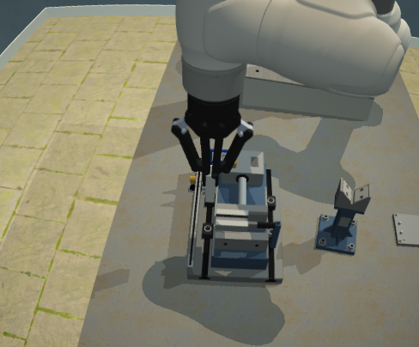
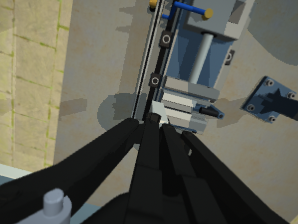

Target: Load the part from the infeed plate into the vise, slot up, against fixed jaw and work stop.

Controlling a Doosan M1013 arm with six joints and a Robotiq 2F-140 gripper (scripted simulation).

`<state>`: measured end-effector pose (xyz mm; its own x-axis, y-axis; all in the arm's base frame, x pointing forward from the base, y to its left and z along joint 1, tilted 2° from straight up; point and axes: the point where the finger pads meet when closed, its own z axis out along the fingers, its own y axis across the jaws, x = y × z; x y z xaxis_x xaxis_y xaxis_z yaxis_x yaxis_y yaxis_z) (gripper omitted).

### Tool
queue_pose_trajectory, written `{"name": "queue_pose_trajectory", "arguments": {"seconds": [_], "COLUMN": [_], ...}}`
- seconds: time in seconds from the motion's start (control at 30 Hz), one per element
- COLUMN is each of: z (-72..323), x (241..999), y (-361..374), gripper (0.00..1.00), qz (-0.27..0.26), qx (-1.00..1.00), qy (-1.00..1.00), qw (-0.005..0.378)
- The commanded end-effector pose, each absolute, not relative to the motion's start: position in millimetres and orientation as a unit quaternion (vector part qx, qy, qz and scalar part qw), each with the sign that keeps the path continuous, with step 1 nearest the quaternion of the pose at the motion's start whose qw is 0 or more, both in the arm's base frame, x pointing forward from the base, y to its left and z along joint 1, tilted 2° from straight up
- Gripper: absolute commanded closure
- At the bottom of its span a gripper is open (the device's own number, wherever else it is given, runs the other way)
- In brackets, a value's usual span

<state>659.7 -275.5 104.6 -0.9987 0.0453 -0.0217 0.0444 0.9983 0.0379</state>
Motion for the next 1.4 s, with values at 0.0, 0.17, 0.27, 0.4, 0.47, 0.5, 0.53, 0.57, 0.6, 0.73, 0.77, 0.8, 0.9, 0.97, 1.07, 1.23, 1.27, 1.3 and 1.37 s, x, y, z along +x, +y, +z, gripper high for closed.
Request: {"name": "queue_pose_trajectory", "arguments": {"seconds": [0.0, 0.17, 0.27, 0.4, 0.47, 0.5, 0.53, 0.57, 0.6, 0.73, 0.77, 0.8, 0.9, 0.97, 1.07, 1.23, 1.27, 1.3, 1.37], "z": [104.8, 104.8, 104.8, 104.4, 103.8, 103.4, 102.9, 102.3, 101.7, 98.2, 97.1, 97.1, 94.7, 92.1, 87.7, 79.8, 78.1, 76.5, 74.9], "x": [659.2, 659.2, 659.2, 659.3, 659.3, 659.3, 659.3, 659.4, 659.4, 659.6, 659.7, 659.7, 659.8, 659.9, 660.2, 660.6, 660.7, 660.8, 660.9], "y": [-278.6, -278.6, -278.6, -278.6, -278.5, -278.5, -278.5, -278.5, -278.5, -278.4, -278.3, -278.3, -278.3, -278.2, -278.0, -277.8, -277.8, -277.7, -277.7], "gripper": [1.0, 1.0, 1.0, 1.0, 1.0, 1.0, 1.0, 1.0, 1.0, 1.0, 1.0, 1.0, 1.0, 1.0, 1.0, 1.0, 1.0, 1.0, 1.0], "qz": [0.018, 0.018, 0.018, 0.018, 0.018, 0.018, 0.018, 0.018, 0.018, 0.018, 0.018, 0.018, 0.018, 0.018, 0.018, 0.018, 0.018, 0.018, 0.018], "qx": [0.021, 0.021, 0.021, 0.021, 0.021, 0.021, 0.021, 0.021, 0.021, 0.021, 0.021, 0.021, 0.021, 0.021, 0.021, 0.021, 0.021, 0.021, 0.021], "qy": [1.0, 1.0, 1.0, 1.0, 1.0, 1.0, 1.0, 1.0, 1.0, 1.0, 1.0, 1.0, 1.0, 1.0, 1.0, 1.0, 1.0, 1.0, 1.0], "qw": [0.01, 0.01, 0.01, 0.01, 0.01, 0.01, 0.01, 0.01, 0.01, 0.01, 0.01, 0.01, 0.01, 0.01, 0.01, 0.01, 0.01, 0.01, 0.01]}}
